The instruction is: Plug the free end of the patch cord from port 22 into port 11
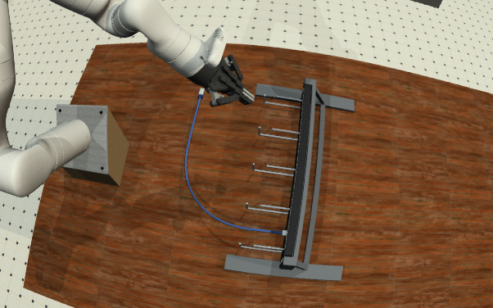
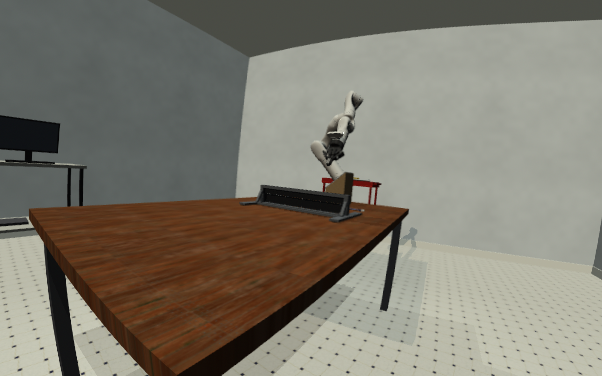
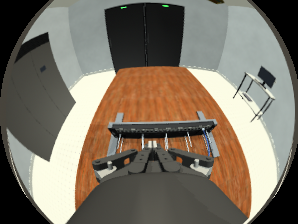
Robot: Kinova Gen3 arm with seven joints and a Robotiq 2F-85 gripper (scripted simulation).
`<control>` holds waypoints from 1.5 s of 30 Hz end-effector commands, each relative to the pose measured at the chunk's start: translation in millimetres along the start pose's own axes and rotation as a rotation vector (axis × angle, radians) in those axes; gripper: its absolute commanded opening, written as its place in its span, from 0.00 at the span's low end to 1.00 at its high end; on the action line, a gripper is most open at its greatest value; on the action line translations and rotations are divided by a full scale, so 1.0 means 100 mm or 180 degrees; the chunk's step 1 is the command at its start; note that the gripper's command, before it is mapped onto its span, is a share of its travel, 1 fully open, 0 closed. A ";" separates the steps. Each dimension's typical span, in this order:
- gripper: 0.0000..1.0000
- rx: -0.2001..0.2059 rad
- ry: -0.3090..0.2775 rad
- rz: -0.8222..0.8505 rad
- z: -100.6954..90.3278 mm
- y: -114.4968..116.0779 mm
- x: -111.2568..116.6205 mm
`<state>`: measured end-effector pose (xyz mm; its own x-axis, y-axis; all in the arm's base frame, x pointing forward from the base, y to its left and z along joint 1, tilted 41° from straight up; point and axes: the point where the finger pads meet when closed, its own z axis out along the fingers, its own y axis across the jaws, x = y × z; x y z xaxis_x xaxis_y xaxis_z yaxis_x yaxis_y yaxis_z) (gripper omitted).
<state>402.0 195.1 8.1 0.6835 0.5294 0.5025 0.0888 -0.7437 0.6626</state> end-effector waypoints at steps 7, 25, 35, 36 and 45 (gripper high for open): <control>0.00 0.0008 -0.0002 0.0011 -0.01 0.12 0.00; 0.00 0.0008 -0.0002 0.0011 0.27 0.12 0.00; 0.00 0.0008 -0.0002 0.0010 0.74 0.12 0.00; 0.00 0.0008 -0.0002 0.0010 0.81 0.12 0.00; 0.00 0.0008 -0.0002 0.0011 1.31 0.12 0.00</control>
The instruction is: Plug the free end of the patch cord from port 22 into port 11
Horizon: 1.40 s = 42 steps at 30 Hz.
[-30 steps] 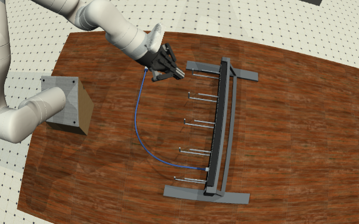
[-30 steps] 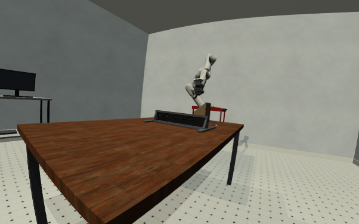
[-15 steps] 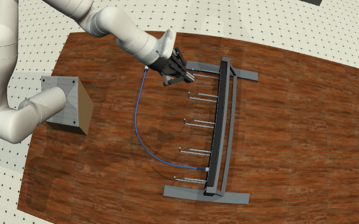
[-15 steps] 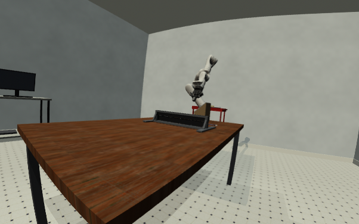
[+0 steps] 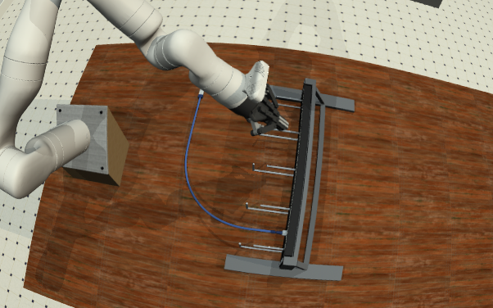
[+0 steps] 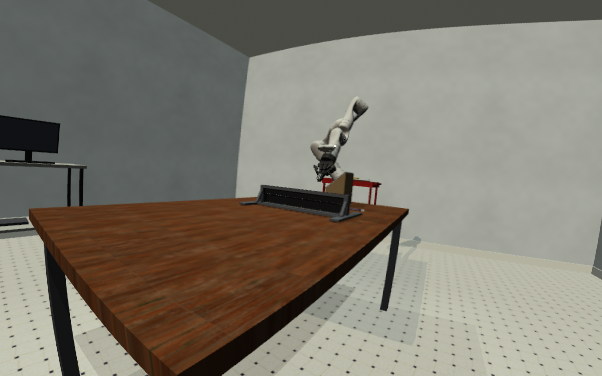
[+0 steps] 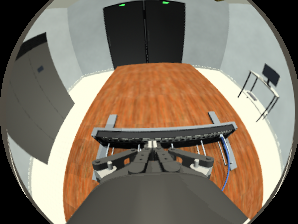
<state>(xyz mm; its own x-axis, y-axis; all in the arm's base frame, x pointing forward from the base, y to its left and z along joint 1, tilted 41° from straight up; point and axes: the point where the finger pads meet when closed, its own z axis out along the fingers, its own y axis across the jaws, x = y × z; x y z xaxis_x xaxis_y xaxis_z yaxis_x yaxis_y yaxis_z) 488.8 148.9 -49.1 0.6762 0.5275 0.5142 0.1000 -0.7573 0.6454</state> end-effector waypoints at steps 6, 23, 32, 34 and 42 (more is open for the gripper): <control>0.00 -0.0066 -0.0038 -0.0016 0.24 0.08 -0.06; 0.00 -0.0068 -0.0039 -0.0016 0.25 0.08 -0.07; 0.00 -0.0067 -0.0038 -0.0016 0.25 0.08 -0.06; 0.00 -0.0067 -0.0038 -0.0016 0.25 0.08 -0.06; 0.00 -0.0066 -0.0038 -0.0016 0.25 0.08 -0.06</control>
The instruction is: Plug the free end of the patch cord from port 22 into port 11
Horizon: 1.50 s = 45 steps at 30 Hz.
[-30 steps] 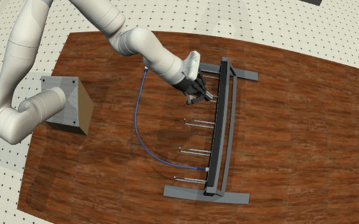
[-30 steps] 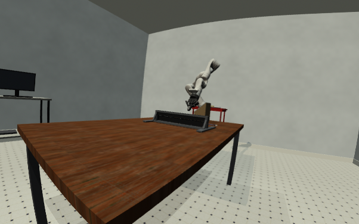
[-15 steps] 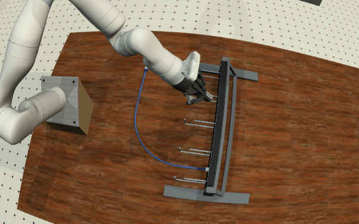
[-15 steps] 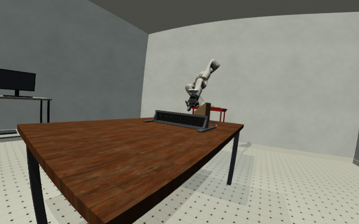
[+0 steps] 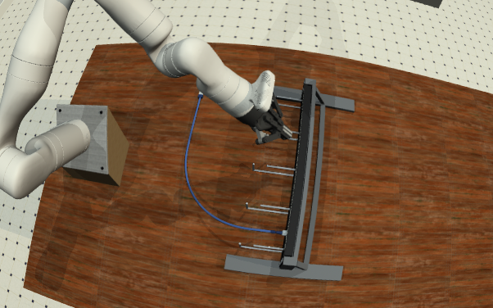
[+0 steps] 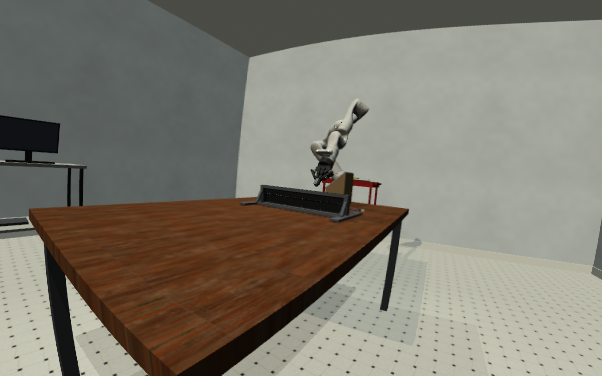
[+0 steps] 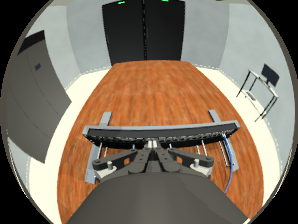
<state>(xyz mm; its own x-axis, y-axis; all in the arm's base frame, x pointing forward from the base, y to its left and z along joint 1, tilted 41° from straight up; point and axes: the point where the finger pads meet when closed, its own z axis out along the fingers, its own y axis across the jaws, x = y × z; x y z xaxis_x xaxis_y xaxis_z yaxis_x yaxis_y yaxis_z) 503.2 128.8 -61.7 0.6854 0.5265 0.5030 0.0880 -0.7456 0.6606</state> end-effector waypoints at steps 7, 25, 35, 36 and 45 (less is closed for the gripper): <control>0.00 0.0003 0.0005 0.0002 -0.01 0.00 0.01; 0.00 0.0003 0.0005 0.0002 -0.20 0.00 0.01; 0.00 0.0003 0.0005 0.0002 -0.69 0.00 0.01; 0.00 0.0003 0.0005 0.0002 -0.75 0.00 0.01; 0.00 0.0003 0.0005 0.0002 -1.22 0.00 0.01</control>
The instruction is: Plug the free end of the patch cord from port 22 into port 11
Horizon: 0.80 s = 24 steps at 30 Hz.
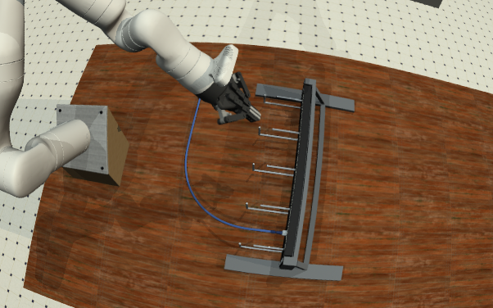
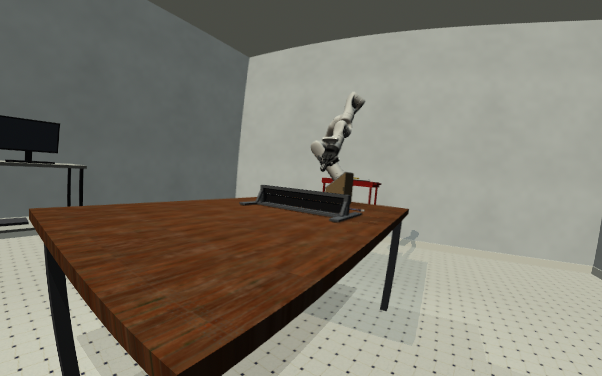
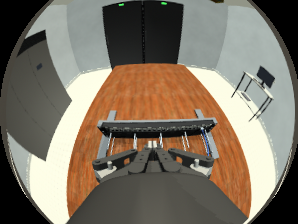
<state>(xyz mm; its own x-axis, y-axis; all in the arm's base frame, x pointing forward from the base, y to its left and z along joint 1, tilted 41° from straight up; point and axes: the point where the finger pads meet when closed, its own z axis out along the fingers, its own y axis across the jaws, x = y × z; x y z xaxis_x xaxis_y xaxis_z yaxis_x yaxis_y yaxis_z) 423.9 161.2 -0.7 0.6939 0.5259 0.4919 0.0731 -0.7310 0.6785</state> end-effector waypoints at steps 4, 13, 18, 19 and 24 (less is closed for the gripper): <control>0.00 0.0089 0.0044 0.0023 -0.25 -0.09 0.07; 0.00 0.0089 0.0044 0.0023 -0.36 -0.08 0.07; 0.00 0.0089 0.0045 0.0023 -0.36 -0.07 0.07; 0.00 0.0089 0.0045 0.0023 -0.36 -0.07 0.07; 0.00 0.0089 0.0045 0.0023 -0.36 -0.01 0.07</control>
<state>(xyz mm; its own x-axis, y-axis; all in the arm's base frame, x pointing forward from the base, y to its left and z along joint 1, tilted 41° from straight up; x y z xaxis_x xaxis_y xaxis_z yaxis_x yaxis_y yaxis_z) 402.7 183.6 19.0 0.6839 0.5288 0.5026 0.0908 -0.7452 0.6606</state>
